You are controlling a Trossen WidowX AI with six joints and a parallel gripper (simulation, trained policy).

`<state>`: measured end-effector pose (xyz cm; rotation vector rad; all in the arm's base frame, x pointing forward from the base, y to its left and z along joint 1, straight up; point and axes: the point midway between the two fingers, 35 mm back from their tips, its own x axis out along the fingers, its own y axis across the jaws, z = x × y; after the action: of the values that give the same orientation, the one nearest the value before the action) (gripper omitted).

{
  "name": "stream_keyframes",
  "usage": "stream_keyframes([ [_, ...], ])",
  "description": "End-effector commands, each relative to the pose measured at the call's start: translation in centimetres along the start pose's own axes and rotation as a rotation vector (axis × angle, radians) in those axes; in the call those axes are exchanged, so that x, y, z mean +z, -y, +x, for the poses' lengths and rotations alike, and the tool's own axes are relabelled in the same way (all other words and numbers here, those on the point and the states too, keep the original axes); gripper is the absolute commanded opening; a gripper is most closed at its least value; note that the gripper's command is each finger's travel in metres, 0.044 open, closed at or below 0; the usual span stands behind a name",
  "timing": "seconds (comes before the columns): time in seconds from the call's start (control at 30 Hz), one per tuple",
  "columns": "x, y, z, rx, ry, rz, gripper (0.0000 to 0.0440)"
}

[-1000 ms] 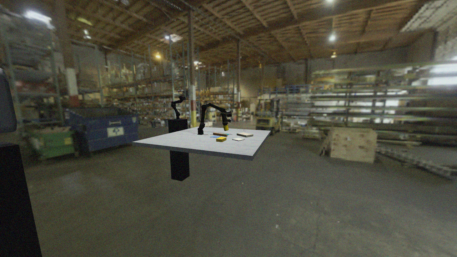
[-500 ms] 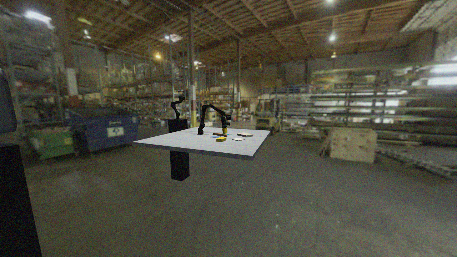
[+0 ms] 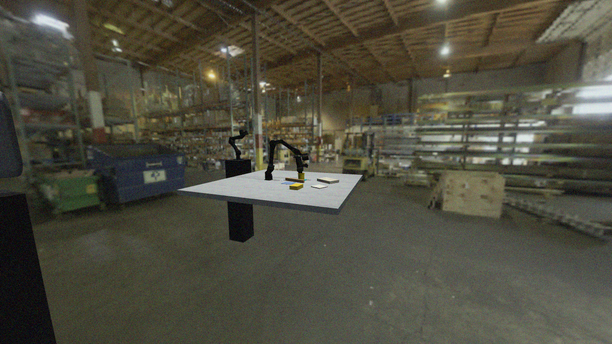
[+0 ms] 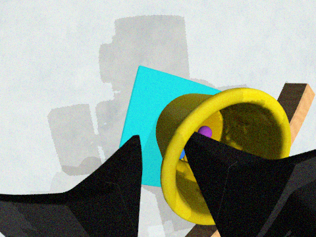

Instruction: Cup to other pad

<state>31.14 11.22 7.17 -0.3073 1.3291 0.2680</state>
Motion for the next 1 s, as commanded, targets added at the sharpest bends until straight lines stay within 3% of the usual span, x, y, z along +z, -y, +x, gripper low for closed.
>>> stream_keyframes([
  [0.0,0.2,0.0,-0.7,0.015,0.033,0.014,0.0143],
  [0.73,-0.3,0.2,-6.1,0.074,0.143,0.066,0.0227],
  [0.83,-0.1,0.4,-7.1,0.074,0.17,0.072,0.026],
  [0.97,0.2,0.8,-8.3,0.073,0.2,0.086,0.0344],
])
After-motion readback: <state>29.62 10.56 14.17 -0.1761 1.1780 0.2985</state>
